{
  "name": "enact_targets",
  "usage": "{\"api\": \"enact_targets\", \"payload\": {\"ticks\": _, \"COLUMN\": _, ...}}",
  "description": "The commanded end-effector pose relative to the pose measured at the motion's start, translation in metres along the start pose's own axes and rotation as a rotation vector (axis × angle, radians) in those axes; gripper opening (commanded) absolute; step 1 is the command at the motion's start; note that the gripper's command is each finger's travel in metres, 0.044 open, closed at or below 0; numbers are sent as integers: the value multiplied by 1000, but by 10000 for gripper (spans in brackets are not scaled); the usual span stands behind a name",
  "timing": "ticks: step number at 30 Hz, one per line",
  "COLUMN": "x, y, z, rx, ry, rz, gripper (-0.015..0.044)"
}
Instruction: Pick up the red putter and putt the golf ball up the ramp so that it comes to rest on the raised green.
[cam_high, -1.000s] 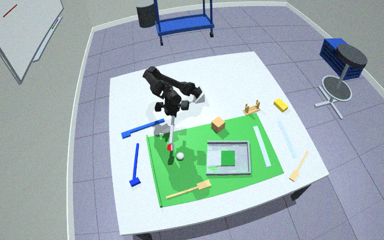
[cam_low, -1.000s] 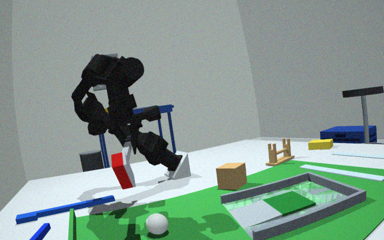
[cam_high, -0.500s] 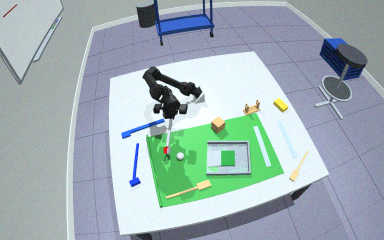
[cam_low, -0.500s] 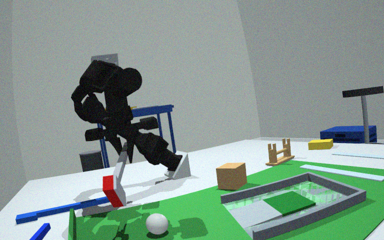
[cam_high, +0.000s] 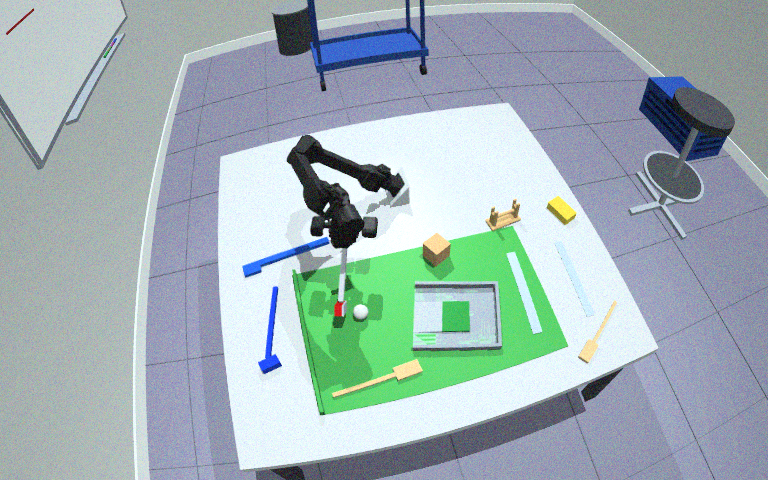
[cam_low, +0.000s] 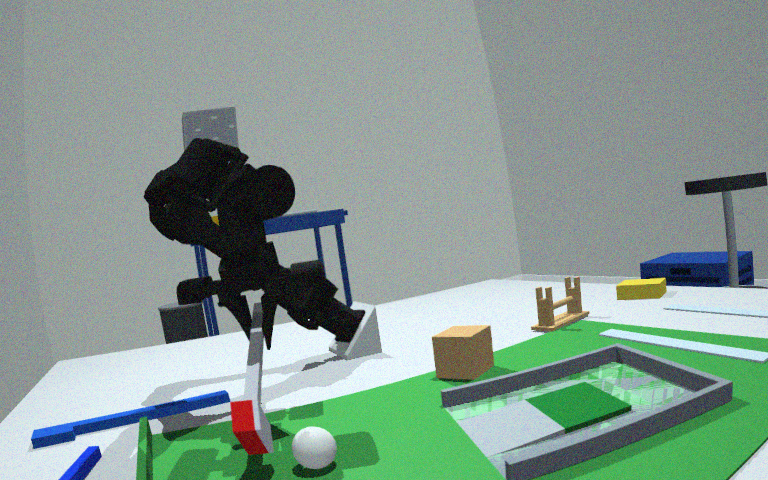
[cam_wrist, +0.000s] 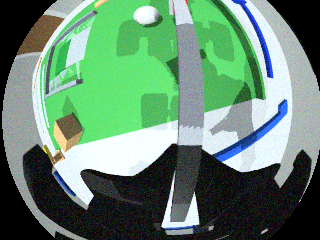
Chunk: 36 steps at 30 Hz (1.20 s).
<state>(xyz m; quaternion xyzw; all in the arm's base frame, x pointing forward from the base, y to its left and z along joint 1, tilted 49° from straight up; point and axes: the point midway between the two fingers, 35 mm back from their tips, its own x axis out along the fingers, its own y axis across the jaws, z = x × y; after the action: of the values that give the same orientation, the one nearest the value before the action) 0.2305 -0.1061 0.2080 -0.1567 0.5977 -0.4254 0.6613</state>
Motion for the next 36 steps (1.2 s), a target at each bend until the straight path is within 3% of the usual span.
{"api": "enact_targets", "payload": {"ticks": 1, "x": 6, "y": -1, "z": 0, "rx": -3, "ry": -6, "rz": -3, "gripper": 0}}
{"api": "enact_targets", "payload": {"ticks": 19, "x": 17, "y": 1, "z": 0, "rx": -6, "ry": 5, "rz": -4, "gripper": 0}}
{"api": "enact_targets", "payload": {"ticks": 28, "x": 19, "y": -31, "z": 1, "rx": -2, "ry": -7, "rz": -5, "gripper": 0}}
{"api": "enact_targets", "payload": {"ticks": 36, "x": 20, "y": -28, "z": 0, "rx": -5, "ry": 3, "rz": -5, "gripper": 0}}
